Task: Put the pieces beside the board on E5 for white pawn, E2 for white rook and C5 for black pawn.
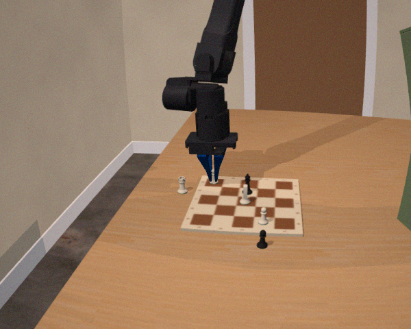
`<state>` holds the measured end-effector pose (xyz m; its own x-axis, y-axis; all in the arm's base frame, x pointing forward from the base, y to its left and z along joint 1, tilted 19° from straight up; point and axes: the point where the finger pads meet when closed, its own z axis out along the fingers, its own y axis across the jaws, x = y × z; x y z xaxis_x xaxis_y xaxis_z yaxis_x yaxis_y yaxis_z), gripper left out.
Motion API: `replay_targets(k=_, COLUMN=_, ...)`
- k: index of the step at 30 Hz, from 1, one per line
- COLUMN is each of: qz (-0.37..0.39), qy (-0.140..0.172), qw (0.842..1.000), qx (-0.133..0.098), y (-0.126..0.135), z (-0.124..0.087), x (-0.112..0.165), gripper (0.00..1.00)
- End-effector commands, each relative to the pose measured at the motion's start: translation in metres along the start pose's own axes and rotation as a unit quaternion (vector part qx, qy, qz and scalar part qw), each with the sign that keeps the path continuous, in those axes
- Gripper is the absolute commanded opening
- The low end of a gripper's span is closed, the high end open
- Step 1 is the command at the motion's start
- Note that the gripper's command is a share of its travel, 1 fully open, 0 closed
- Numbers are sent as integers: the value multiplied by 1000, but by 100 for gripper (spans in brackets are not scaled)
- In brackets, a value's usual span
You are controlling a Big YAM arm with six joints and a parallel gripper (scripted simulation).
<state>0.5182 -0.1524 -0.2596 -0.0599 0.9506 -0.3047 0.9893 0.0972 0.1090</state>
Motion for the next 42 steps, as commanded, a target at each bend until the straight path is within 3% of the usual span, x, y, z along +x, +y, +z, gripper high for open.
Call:
replay_targets(k=1, qz=-5, qy=-7, qw=1000, qx=-25, y=24, z=-9, x=-5, gripper=0)
replay_targets(k=16, qz=-5, qy=-7, qw=1000, qx=-25, y=24, z=-9, x=-5, gripper=0)
replay_targets(k=17, qz=-5, qy=-7, qw=1000, qx=-25, y=24, z=-9, x=-5, gripper=6)
replay_targets(k=19, qz=-5, qy=-7, qw=1000, qx=-25, y=24, z=-9, x=-5, gripper=6)
replay_targets(k=20, qz=-5, qy=-7, qw=1000, qx=-25, y=24, z=-9, x=-5, gripper=13)
replay_targets(k=22, qz=-5, qy=-7, qw=1000, qx=-25, y=24, z=-9, x=-5, gripper=13)
replay_targets(k=23, qz=-5, qy=-7, qw=1000, qx=-25, y=24, z=-9, x=-5, gripper=19)
replay_targets(k=25, qz=-5, qy=-7, qw=1000, qx=-25, y=24, z=-9, x=-5, gripper=19)
replay_targets(k=26, qz=-5, qy=-7, qw=1000, qx=-25, y=24, z=-9, x=-5, gripper=26)
replay_targets(k=30, qz=-5, qy=-7, qw=1000, qx=-25, y=24, z=-9, x=-5, gripper=26)
replay_targets(k=31, qz=-5, qy=-7, qw=1000, qx=-25, y=24, z=-9, x=-5, gripper=32)
replay_targets(k=42, qz=-5, qy=-9, qw=1000, qx=-30, y=30, z=-16, x=-8, gripper=32)
